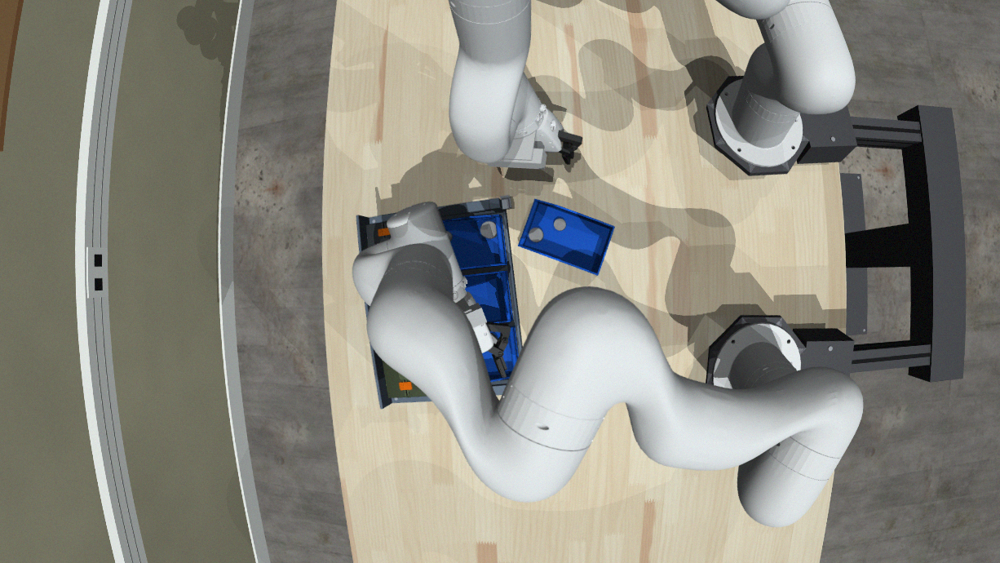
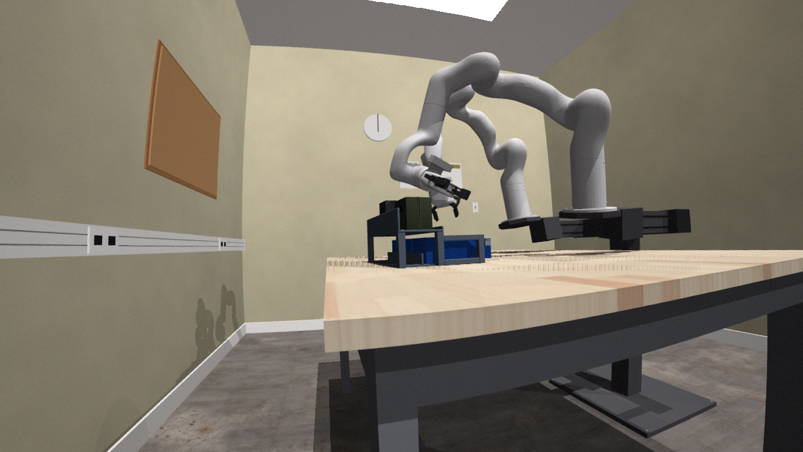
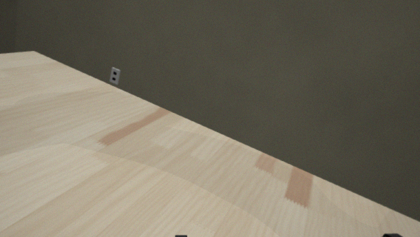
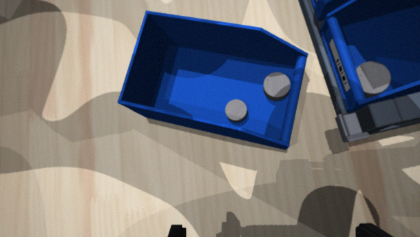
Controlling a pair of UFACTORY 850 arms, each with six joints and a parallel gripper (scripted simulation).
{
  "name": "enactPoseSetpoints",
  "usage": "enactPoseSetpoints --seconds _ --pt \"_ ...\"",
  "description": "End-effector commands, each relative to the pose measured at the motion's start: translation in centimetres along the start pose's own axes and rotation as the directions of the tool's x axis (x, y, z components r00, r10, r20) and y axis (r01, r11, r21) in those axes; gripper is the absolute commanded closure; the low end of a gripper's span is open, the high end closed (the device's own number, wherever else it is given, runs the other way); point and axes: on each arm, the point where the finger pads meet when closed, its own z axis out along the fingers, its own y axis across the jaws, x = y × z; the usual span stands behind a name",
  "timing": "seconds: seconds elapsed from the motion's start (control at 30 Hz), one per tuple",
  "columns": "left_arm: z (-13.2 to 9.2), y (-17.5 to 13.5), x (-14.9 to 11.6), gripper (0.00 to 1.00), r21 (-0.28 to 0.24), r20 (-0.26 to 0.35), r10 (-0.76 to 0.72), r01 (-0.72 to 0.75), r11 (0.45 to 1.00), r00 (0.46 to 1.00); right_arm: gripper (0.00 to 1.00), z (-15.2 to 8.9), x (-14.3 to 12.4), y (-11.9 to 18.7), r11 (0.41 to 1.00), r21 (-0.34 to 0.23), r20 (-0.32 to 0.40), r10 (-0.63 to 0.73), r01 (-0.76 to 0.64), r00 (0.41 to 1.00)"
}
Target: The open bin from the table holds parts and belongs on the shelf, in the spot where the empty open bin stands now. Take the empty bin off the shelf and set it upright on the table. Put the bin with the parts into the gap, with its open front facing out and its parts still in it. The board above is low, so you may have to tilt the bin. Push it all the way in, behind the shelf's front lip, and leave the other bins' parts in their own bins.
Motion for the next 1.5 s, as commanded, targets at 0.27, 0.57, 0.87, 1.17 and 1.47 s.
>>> enactPoseSetpoints --seconds 0.27,0.57,0.87,1.17,1.47 --pt "-0.1 0.1 0.0 0.00 0.000 0.001 -0.001 0.001 1.000 1.000 0.00 -0.1 0.0 0.1 1.000 -0.002 -0.001 0.000 0.000 1.000" --pt "-0.1 0.1 0.0 0.00 0.000 0.001 -0.001 0.001 1.000 1.000 0.00 -0.1 0.0 0.1 1.000 -0.002 -0.001 0.000 0.000 1.000" --pt "-1.3 1.1 2.6 0.00 -0.001 0.000 -0.002 0.002 1.000 1.000 0.00 -1.6 -1.6 1.1 0.997 -0.010 -0.013 0.082 -0.082 0.997" --pt "-3.3 2.6 7.2 0.00 -0.001 0.000 -0.002 0.002 1.000 1.000 0.00 -6.5 -7.2 3.4 0.944 -0.028 -0.053 0.326 -0.327 0.944" --pt "-4.3 3.3 9.9 0.00 0.000 0.001 -0.001 0.001 1.000 1.000 0.00 -13.7 -16.5 4.4 0.763 -0.037 -0.108 0.639 -0.645 0.762"
